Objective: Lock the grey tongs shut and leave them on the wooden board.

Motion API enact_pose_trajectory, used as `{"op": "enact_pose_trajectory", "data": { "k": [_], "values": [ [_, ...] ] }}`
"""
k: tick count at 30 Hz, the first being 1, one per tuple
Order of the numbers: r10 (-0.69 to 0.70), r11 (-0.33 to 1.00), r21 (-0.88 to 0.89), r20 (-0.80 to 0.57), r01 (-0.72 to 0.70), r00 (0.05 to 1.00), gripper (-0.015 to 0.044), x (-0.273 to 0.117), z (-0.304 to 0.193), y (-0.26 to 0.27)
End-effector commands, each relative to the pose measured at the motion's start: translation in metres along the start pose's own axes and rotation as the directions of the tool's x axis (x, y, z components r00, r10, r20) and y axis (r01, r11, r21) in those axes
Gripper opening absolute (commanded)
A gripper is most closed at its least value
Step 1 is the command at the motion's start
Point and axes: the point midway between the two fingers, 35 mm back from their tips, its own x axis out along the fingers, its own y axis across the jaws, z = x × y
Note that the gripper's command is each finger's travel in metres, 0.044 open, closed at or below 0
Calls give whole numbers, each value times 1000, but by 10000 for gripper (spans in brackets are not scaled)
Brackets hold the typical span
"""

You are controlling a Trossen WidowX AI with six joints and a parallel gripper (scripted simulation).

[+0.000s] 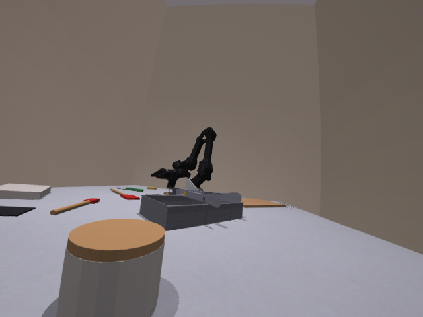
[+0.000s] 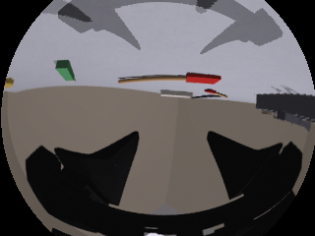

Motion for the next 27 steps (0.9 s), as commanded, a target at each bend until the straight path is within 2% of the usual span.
{"op": "enact_pose_trajectory", "data": {
  "k": [1, 6, 12, 19, 27],
  "values": [
    [0, 1000, 0, 0, 0, 1000, 426, 0, 0, 0],
    [-53, 994, -87, 71, 59, 996, 440, 11, -4, 0],
    [-190, 924, -282, 249, 258, 950, 440, 43, -29, -13],
    [-300, 736, -439, 471, 516, 829, 440, 81, -64, -63],
    [-323, 476, -532, 635, 701, 702, 440, 101, -85, -141]
  ]
}}
